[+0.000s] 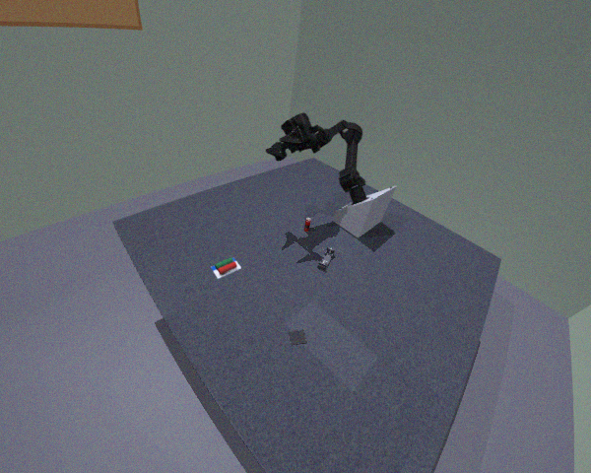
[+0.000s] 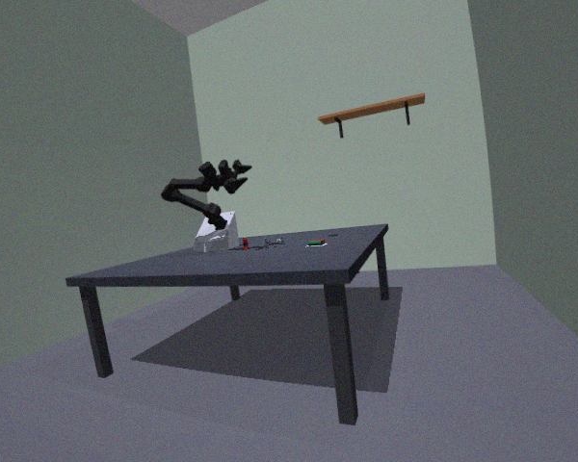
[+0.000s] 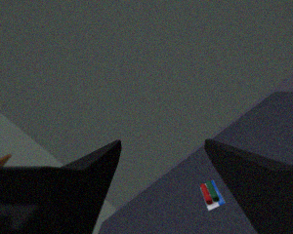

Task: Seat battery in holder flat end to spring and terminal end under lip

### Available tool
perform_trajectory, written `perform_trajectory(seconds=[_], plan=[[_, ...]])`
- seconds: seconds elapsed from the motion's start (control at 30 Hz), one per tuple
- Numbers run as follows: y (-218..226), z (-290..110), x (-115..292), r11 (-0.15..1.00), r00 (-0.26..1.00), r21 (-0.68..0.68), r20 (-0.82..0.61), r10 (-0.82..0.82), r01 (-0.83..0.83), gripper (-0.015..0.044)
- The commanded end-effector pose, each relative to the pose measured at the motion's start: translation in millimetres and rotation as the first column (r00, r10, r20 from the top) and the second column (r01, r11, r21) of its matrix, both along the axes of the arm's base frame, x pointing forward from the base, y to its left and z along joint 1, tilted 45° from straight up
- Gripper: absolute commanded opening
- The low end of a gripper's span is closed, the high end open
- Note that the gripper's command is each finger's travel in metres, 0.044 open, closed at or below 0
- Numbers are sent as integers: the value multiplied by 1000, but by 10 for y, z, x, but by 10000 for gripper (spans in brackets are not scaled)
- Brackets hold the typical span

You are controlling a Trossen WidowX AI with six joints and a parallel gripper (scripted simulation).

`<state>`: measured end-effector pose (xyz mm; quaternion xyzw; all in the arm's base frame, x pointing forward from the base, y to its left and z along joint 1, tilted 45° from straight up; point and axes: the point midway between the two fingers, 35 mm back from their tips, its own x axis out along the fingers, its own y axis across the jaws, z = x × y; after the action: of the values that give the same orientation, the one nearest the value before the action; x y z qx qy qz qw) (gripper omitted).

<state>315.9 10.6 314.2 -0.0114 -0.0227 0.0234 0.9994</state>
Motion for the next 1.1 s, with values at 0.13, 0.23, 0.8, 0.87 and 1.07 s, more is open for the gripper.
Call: perform_trajectory(seconds=[0.13,0.23,0.8,0.87,1.07], plan=[[-25,-1048,111,987,895,-151,-431,-118,57,269],[-59,-1607,-34,958,744,-287,-636,-207,21,190],[-525,-2460,-1313,482,3,-539,-669,-744,-691,0],[-525,-2460,-1313,482,3,-539,-669,-744,-691,0],[-532,-2469,-1311,482,3,-539,-669,-743,-691,0]])
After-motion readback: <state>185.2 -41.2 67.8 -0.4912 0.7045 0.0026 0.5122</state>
